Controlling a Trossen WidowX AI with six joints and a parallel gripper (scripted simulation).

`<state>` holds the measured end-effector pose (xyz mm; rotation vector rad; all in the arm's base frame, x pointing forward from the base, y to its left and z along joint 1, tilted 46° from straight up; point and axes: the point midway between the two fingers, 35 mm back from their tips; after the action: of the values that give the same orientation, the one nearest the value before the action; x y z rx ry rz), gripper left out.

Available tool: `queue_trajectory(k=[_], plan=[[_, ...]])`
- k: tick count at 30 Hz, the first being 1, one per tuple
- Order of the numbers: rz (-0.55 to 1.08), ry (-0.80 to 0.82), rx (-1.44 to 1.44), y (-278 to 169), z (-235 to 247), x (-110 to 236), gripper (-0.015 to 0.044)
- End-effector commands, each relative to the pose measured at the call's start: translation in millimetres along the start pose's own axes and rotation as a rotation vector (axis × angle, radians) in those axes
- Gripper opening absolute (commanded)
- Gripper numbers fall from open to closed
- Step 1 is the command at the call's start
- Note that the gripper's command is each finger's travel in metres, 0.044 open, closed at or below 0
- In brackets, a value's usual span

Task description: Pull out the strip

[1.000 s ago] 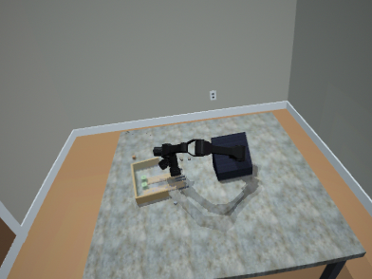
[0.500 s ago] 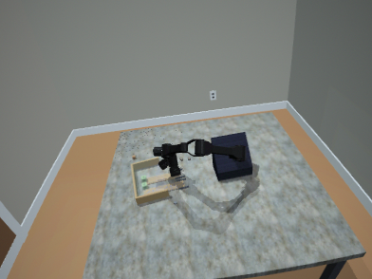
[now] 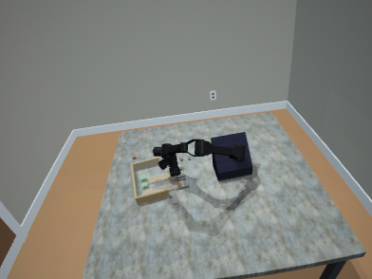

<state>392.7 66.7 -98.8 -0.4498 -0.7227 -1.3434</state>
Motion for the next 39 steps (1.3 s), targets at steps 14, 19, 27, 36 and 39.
queue_trajectory(k=[14,19,27,36,39], plan=[[0.004,0.007,-0.001,-6.8,-0.1,-5.6,0.0],[0.005,0.007,-0.001,-14.8,-0.9,-5.8,0.0],[0.005,0.007,-0.001,-26.4,-1.5,-6.1,0.0],[0.006,0.007,-0.002,-40.2,-1.9,-6.7,0.0],[0.006,0.007,-0.002,-44.7,-2.0,-6.9,0.0]])
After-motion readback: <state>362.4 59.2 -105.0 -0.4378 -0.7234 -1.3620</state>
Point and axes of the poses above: the point midway between the two fingers, 35 mm back from their tips, its own x axis back along the fingers, its own z axis across the jaws, y = z × x, and after that the axes turned 2 degrees about x, right-handed
